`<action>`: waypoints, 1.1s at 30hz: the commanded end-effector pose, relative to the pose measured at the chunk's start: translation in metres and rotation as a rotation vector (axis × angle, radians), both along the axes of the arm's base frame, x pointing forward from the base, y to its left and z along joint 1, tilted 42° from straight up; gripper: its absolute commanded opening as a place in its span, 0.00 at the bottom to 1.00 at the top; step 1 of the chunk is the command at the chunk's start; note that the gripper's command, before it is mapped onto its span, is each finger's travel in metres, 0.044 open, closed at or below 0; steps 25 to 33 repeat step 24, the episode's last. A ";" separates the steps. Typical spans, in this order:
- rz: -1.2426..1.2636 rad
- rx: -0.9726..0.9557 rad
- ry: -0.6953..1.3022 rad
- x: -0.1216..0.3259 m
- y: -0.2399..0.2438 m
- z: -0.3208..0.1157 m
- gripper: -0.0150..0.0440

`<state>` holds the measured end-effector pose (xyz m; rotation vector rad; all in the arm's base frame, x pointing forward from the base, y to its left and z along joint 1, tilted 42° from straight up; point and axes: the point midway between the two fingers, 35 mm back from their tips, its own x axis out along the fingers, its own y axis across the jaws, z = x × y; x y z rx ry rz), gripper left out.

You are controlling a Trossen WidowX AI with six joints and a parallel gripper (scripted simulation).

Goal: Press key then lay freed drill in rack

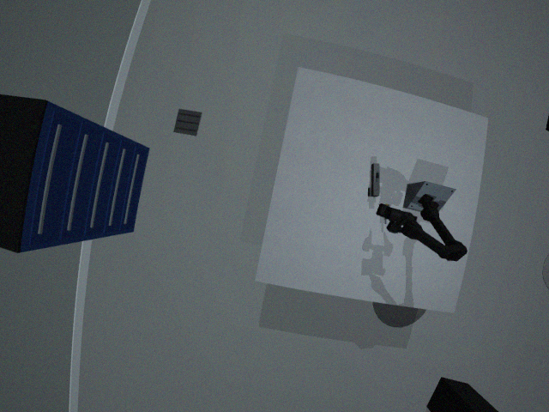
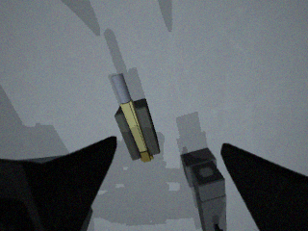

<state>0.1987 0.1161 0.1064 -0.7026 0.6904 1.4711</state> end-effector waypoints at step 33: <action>-2.050 0.093 0.669 0.122 -0.292 -0.051 1.00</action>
